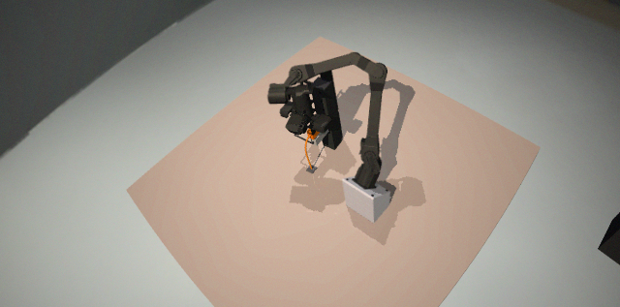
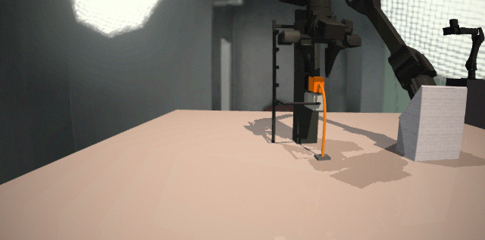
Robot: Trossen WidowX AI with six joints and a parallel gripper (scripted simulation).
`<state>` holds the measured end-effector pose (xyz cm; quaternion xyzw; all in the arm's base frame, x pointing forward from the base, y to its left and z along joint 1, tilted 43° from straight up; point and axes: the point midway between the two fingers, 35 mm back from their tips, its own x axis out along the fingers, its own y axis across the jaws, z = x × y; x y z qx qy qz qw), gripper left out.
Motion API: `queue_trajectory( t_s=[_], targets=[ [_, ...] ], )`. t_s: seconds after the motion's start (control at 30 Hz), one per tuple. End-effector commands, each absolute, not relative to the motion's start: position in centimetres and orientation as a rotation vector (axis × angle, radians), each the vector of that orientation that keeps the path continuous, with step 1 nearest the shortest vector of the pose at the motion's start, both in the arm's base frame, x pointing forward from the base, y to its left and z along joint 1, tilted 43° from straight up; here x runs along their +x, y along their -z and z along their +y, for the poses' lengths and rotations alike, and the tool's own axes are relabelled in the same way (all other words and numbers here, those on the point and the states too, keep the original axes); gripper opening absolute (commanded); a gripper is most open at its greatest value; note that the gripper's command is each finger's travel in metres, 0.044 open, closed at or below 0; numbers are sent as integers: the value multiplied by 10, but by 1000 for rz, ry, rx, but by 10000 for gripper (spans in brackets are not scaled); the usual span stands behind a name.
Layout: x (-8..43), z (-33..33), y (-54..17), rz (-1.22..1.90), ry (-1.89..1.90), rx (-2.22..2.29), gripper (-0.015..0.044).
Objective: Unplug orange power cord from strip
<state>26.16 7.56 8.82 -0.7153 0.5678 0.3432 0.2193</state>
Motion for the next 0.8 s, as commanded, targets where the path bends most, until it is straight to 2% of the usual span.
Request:
queue_trajectory(
  t_s=[0.0,0.7,0.77],
  targets=[
    [263,71,-94,1568,-944,-1986,160],
    [266,56,-91,1569,-942,-1987,160],
    [266,59,-93,1567,-943,-1978,107]
  ],
)
